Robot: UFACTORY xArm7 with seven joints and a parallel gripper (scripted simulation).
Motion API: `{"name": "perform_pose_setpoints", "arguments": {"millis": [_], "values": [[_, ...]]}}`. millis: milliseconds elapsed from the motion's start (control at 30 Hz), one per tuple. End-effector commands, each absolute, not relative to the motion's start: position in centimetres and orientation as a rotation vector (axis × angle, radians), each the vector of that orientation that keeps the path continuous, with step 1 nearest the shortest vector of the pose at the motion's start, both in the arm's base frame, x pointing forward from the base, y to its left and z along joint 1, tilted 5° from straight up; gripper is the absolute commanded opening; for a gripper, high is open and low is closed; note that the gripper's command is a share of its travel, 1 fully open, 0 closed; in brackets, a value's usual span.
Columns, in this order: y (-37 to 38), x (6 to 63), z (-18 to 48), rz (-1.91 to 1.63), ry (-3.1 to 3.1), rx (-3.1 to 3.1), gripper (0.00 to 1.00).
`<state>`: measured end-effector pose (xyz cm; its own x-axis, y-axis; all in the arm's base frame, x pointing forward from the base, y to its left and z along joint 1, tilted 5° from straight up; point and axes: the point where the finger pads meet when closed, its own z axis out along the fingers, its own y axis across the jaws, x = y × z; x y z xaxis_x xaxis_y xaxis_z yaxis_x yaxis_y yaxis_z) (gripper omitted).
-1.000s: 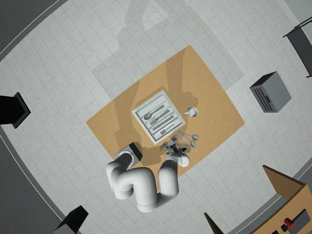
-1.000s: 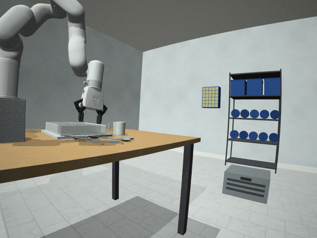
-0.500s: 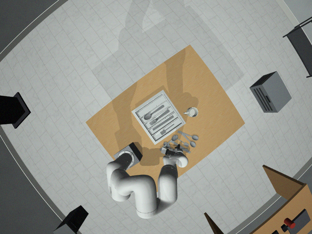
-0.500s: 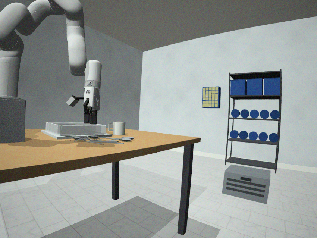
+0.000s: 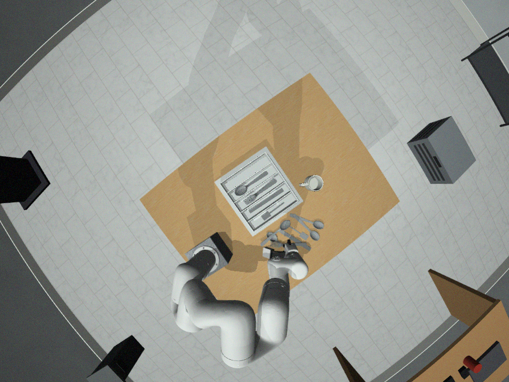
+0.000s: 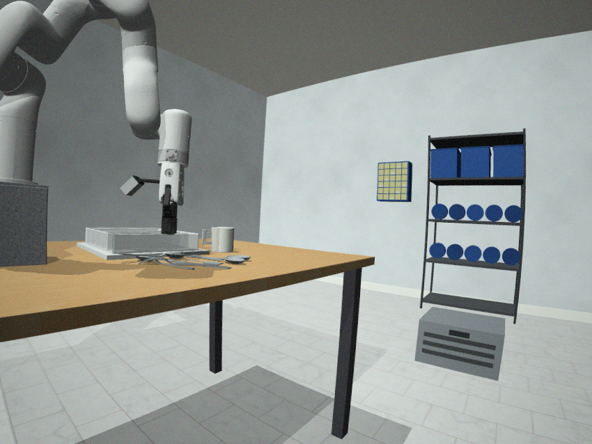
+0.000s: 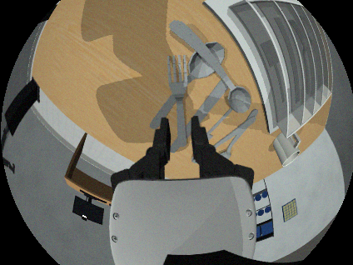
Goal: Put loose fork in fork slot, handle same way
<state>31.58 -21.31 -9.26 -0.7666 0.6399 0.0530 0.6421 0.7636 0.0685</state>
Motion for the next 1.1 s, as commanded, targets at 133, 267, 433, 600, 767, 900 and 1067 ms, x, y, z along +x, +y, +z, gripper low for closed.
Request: {"name": "perform_pose_setpoints", "arguments": {"millis": [133, 267, 433, 600, 767, 900, 1067], "values": [[-21.44, 31.67, -9.18, -0.129, -2.928, -1.064, 0.28], [-21.44, 31.67, -9.18, -0.129, -2.928, -1.064, 0.28], [-21.44, 31.67, -9.18, -0.129, -2.928, -1.064, 0.28], [-21.44, 31.67, -9.18, -0.129, -2.928, -1.064, 0.28], [-21.43, 31.67, -9.28, -0.129, -2.928, -1.064, 0.28], [-21.41, 31.67, -9.48, -0.129, -2.928, -1.064, 0.28], [-21.39, 31.67, -9.71, -0.129, -2.928, -1.064, 0.28]]}}
